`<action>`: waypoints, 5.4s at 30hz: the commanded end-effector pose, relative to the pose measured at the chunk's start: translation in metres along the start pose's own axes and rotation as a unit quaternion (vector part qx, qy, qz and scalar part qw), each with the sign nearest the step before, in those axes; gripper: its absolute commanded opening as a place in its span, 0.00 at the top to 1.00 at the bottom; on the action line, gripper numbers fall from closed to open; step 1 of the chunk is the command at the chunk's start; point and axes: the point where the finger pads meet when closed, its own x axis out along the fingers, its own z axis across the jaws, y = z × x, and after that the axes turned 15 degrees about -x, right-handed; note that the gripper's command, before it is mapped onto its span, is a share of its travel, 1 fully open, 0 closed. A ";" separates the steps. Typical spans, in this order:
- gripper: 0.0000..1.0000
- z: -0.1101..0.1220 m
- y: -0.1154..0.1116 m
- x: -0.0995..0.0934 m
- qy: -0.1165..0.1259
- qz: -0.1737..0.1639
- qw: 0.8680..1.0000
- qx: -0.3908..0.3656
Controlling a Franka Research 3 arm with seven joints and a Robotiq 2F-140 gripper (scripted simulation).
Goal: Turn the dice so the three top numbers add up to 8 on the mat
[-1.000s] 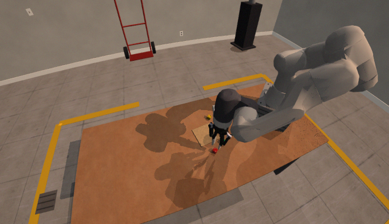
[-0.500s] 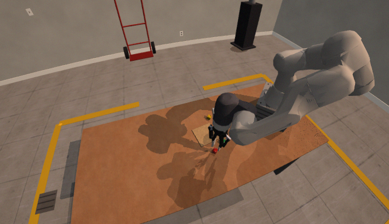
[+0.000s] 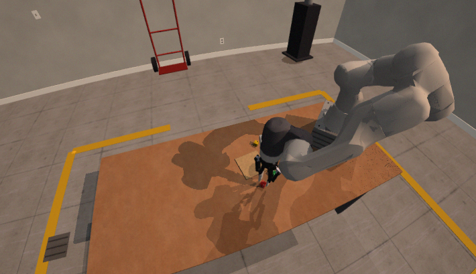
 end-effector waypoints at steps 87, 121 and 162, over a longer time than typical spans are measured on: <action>0.75 -0.003 -0.001 0.005 0.002 -0.002 1.000 -0.005; 0.75 -0.003 -0.001 0.030 0.002 -0.002 1.000 -0.005; 0.75 -0.003 -0.001 0.036 0.002 -0.002 1.000 -0.005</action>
